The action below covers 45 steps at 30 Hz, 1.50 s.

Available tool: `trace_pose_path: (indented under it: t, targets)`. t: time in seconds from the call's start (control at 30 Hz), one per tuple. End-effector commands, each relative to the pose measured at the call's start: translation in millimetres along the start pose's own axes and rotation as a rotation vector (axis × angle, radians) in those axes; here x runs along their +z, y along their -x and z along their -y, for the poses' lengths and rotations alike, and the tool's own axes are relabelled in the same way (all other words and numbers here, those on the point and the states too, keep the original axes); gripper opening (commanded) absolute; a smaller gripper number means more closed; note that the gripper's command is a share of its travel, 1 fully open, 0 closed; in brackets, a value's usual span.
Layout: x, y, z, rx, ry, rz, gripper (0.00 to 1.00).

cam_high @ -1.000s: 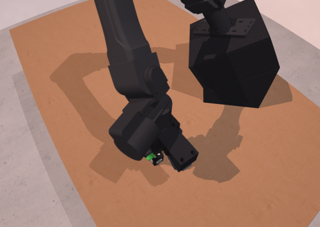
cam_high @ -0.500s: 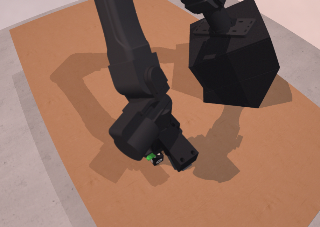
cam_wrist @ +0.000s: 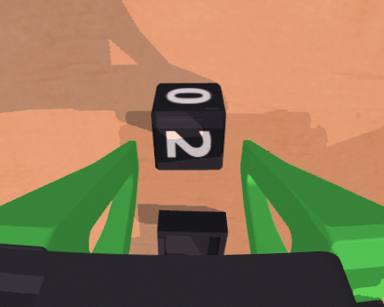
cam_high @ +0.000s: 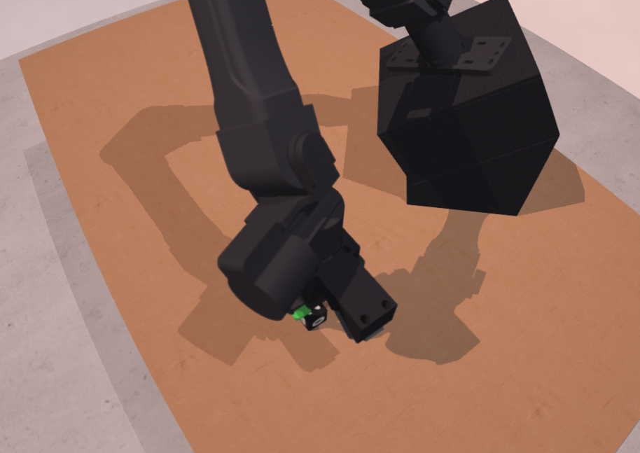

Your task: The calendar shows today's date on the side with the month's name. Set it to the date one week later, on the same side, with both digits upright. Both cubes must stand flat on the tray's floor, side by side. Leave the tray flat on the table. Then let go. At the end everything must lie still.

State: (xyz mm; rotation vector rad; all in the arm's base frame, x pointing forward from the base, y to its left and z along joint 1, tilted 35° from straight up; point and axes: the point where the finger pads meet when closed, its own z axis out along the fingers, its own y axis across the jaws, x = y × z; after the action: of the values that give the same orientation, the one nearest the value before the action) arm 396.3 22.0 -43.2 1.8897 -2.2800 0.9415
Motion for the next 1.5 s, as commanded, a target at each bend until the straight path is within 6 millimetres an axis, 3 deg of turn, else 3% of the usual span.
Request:
trace_pose_path:
  t: [0.0, 0.37, 0.73, 0.87, 0.9, 1.03, 1.13, 1.2, 1.47]
  targets:
    - [-7.5, 8.9, -0.2, -0.008, -0.011, 0.023, 0.45]
    - [-6.2, 9.5, -0.5, -0.009, -0.011, 0.023, 0.45]
    - [14.7, 5.0, -2.3, -0.007, 0.002, 0.012, 0.45]
    - [15.6, 9.4, -1.4, -0.014, -0.005, 0.018, 0.45]
    - [5.9, 9.7, 10.2, 0.001, -0.037, 0.034, 0.45]
    - [24.0, 7.1, 4.3, 0.001, -0.011, 0.018, 0.45]
    - [22.9, 13.7, 6.3, -0.009, -0.022, 0.027, 0.45]
    - [15.4, 10.5, 17.7, 0.012, -0.048, 0.036, 0.45]
    - [19.4, 8.8, 11.0, 0.005, -0.034, 0.030, 0.45]
